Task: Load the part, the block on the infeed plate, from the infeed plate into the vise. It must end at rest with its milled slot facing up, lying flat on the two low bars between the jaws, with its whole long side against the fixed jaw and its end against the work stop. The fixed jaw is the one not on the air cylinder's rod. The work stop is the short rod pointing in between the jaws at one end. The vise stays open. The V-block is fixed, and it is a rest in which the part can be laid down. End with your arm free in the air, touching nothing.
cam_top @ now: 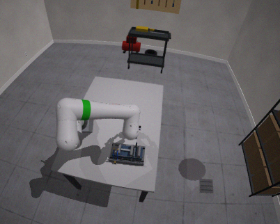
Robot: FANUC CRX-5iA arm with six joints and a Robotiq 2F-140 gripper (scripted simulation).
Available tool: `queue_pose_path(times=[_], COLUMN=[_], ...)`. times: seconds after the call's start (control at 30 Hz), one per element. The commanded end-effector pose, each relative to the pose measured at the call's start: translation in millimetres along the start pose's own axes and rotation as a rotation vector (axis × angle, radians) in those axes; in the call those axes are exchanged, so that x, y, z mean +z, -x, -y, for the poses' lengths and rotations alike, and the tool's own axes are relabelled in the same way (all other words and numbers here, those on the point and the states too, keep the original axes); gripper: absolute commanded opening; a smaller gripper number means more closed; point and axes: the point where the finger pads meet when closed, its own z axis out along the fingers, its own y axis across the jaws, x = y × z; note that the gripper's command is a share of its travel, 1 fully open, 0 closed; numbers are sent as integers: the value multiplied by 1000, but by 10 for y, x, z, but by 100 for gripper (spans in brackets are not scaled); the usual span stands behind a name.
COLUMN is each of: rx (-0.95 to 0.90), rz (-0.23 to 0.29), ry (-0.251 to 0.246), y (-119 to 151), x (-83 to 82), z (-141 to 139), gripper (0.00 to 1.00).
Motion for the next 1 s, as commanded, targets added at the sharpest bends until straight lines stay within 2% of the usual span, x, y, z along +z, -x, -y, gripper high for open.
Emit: queue_pose_path(times=[0.0,0.5,0.97], rx=[0,0,0], rz=[-5,-50,-120], ry=[0,0,-1], y=[3,15,34], x=[-1,-1,0], z=[2,2,3], gripper=[51,51,51])
